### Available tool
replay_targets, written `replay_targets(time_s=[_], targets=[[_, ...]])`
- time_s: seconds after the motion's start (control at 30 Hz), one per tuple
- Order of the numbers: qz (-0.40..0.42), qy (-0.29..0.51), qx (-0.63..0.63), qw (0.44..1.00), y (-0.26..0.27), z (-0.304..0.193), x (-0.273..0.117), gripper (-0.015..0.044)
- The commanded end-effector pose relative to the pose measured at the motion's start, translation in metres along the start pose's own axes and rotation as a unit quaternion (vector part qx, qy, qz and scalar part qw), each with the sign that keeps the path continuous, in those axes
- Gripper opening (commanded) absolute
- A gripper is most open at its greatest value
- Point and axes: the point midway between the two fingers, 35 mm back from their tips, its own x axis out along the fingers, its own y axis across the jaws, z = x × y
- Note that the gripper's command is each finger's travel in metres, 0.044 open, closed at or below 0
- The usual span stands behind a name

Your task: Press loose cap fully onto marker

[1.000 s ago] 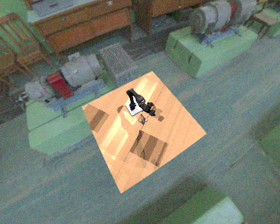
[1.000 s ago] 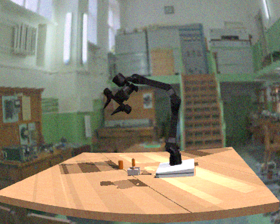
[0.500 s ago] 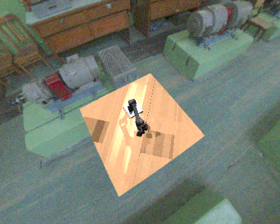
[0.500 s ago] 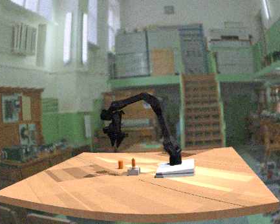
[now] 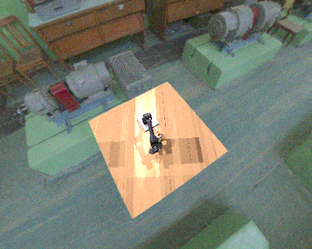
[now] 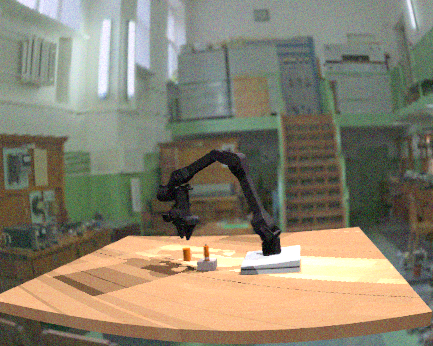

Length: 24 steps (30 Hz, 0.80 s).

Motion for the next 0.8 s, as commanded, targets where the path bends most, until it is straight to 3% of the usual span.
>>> replay_targets(time_s=[0.0,0.77], targets=[[-0.002,0.002,0.003,1.000,-0.001,-0.001,0.009,0.0253],[-0.002,0.002,0.003,1.000,-0.001,-0.001,0.049,0.0253]])
